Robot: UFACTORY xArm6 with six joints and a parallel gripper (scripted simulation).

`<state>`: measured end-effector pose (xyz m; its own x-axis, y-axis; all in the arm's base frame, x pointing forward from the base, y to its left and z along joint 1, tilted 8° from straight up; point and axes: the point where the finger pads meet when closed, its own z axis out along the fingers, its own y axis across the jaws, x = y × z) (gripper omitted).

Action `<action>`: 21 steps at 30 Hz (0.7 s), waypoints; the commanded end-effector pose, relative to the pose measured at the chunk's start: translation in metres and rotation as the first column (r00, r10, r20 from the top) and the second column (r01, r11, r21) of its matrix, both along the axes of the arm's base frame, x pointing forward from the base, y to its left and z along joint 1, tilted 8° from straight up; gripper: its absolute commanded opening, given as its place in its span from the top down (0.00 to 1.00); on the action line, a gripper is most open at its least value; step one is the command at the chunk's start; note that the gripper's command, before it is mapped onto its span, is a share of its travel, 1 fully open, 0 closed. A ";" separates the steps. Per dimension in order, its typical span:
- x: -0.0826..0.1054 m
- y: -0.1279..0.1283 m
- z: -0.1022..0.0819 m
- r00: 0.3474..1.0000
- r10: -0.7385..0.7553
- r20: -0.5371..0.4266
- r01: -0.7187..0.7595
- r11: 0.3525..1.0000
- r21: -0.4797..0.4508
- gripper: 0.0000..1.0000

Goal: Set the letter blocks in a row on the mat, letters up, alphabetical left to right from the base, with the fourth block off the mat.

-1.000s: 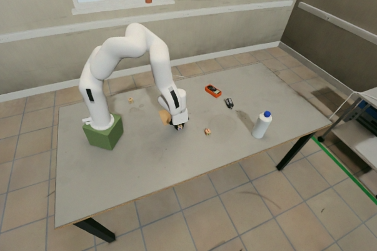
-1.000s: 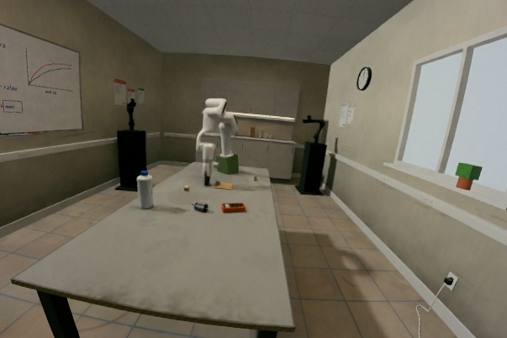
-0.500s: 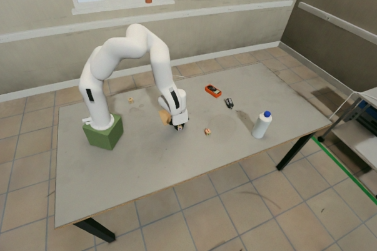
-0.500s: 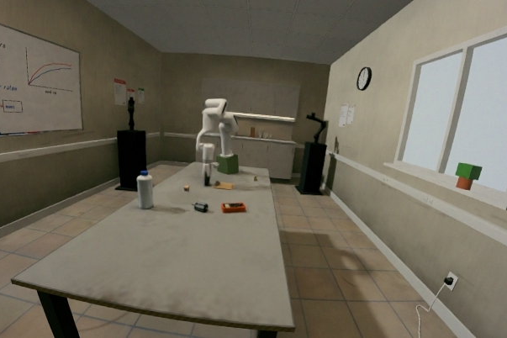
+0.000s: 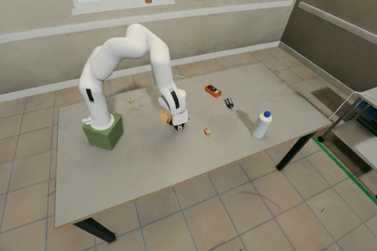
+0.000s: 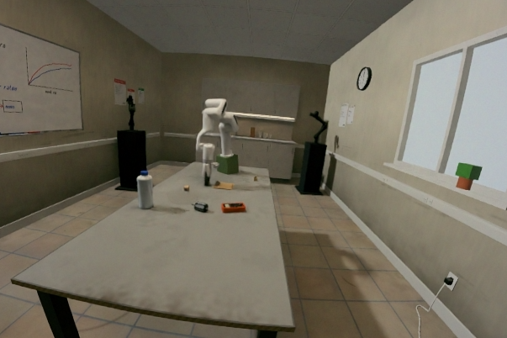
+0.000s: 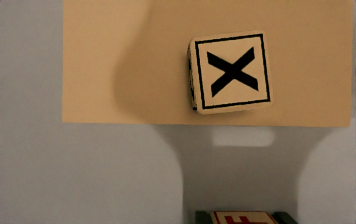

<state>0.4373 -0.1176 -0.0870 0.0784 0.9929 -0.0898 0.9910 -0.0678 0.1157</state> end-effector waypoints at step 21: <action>0.002 0.000 0.001 1.000 0.000 0.004 0.000 1.000 0.000 0.68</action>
<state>0.4373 -0.1176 -0.0870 0.0784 0.9929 -0.0898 0.9910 -0.0678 0.1157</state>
